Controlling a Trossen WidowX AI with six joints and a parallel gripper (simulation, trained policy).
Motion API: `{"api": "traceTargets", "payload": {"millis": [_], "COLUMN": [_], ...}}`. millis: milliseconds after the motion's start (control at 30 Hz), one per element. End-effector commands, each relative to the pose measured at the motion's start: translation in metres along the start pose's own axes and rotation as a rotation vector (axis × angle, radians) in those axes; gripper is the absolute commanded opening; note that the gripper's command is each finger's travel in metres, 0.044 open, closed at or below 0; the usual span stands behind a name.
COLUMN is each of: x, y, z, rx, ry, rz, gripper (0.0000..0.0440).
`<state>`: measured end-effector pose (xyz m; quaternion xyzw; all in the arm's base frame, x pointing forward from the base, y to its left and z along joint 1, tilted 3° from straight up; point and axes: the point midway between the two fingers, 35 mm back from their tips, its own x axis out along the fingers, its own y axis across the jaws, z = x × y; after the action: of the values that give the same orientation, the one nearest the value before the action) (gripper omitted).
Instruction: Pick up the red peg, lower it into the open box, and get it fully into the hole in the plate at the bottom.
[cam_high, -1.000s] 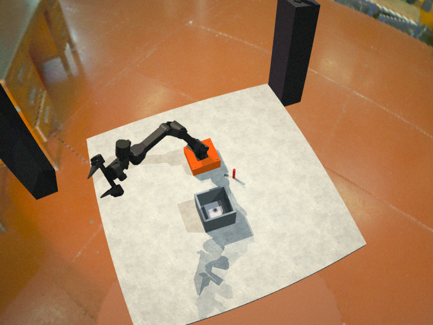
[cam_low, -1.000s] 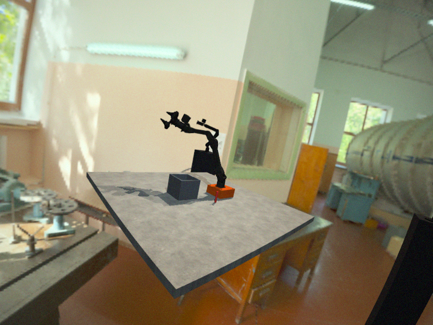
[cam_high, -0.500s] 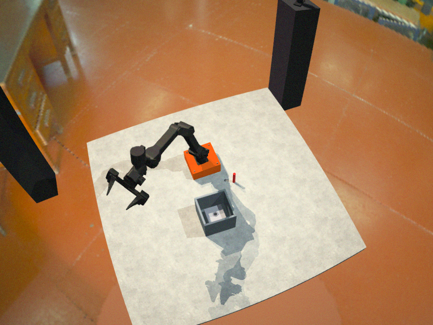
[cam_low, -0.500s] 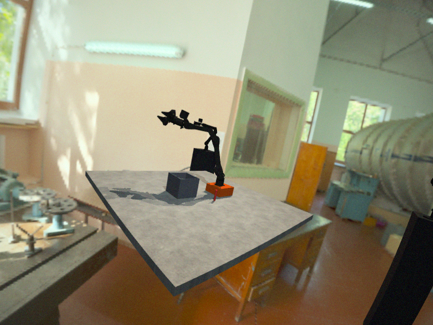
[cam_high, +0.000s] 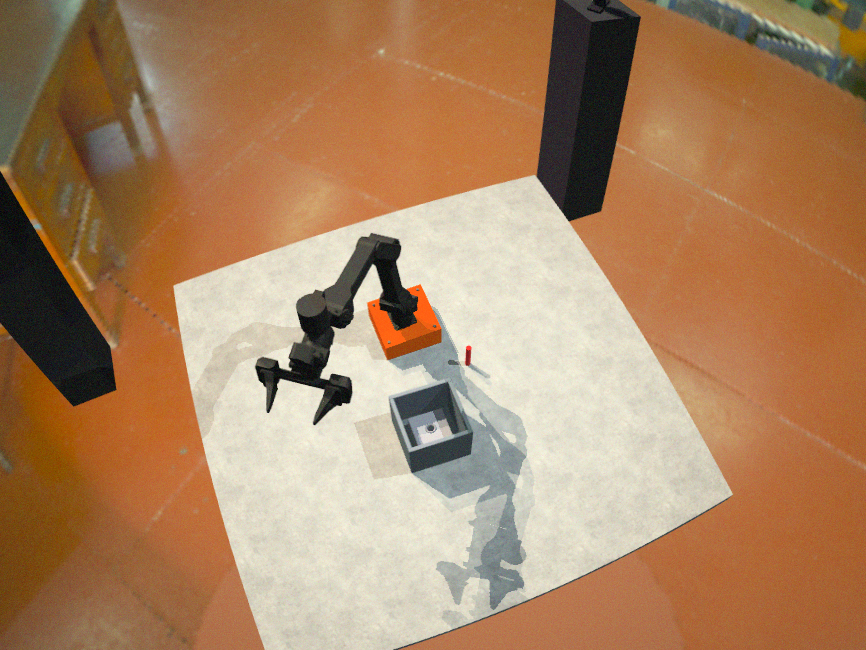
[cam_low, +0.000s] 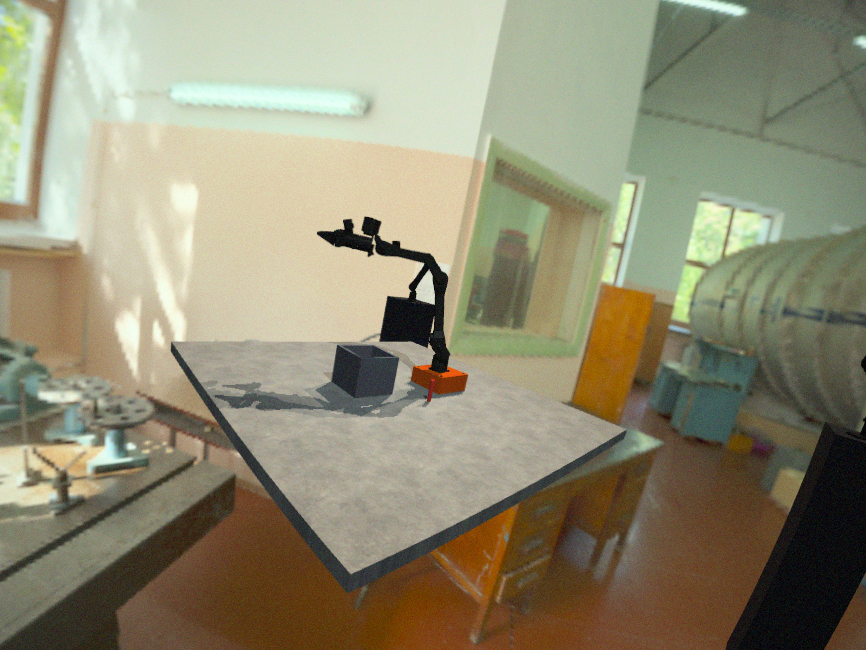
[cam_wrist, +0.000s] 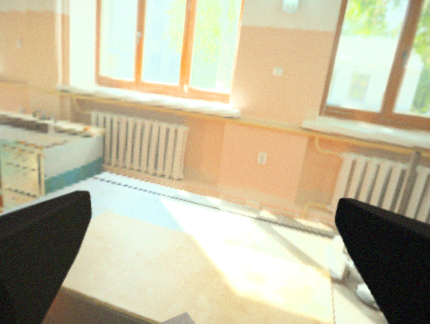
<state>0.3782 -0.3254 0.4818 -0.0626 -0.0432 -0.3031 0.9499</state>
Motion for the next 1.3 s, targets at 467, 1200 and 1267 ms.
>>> {"api": "traceTargets", "payload": {"millis": [467,1200,1267], "x": [-0.047,-0.167,-0.18], "y": [0.12,0.251,0.26], "z": [-0.031,-0.097,-0.104], "rx": [0.442,0.826,0.844], "ry": [0.256,0.807,0.868], "rz": [0.192,0.341,0.342], "gripper": [0.044,0.0439,0.0439]}}
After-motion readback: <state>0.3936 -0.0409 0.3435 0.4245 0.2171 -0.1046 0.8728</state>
